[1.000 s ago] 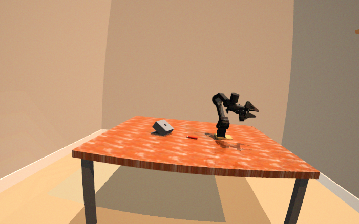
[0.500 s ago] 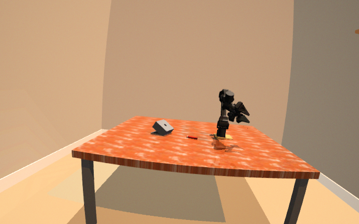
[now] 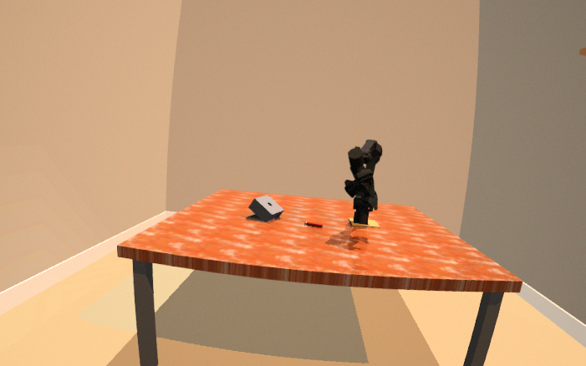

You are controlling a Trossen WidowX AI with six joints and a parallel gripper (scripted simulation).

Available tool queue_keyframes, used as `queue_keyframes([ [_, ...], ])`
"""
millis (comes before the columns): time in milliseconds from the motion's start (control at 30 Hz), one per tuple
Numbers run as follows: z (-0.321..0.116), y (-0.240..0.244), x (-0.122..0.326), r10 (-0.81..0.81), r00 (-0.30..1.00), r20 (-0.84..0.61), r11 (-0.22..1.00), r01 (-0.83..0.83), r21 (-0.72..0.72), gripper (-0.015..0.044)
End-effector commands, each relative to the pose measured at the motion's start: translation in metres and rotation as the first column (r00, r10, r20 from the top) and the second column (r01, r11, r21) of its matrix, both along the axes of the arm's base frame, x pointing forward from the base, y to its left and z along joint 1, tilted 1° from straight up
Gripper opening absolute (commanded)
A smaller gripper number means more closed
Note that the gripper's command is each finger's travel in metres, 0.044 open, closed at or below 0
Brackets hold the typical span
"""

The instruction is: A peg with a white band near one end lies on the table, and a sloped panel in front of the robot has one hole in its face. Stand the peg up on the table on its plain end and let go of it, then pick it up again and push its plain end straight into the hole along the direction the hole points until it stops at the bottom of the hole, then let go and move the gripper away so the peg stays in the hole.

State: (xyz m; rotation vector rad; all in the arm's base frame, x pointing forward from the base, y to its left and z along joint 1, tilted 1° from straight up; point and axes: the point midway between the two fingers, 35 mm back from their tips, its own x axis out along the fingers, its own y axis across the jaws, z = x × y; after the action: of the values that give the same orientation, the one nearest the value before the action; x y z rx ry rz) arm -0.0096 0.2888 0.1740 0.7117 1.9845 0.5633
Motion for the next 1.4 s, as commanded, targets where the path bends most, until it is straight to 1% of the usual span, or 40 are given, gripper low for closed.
queue_keyframes([
  [0, -0.009, 0.002, 0.038, -0.069, 0.992, 0.103, 0.996, 0.075, -0.057, 0.0440],
  [233, -0.027, -0.011, 0.105, -0.135, 0.954, 0.266, 0.965, 0.188, -0.184, 0.0440],
  [467, -0.043, -0.045, 0.169, -0.125, 0.911, 0.394, 0.897, 0.273, -0.346, 0.0440],
  [667, -0.055, -0.089, 0.216, -0.062, 0.894, 0.445, 0.808, 0.306, -0.503, 0.0440],
  [833, -0.061, -0.134, 0.247, 0.013, 0.902, 0.432, 0.716, 0.294, -0.634, 0.0440],
  [933, -0.063, -0.147, 0.254, 0.035, 0.907, 0.419, 0.687, 0.282, -0.669, 0.0440],
  [1133, -0.064, -0.147, 0.254, 0.035, 0.907, 0.419, 0.687, 0.282, -0.669, 0.0440],
  [1367, -0.075, -0.147, 0.256, 0.035, 0.907, 0.419, 0.687, 0.283, -0.669, 0.0440],
])
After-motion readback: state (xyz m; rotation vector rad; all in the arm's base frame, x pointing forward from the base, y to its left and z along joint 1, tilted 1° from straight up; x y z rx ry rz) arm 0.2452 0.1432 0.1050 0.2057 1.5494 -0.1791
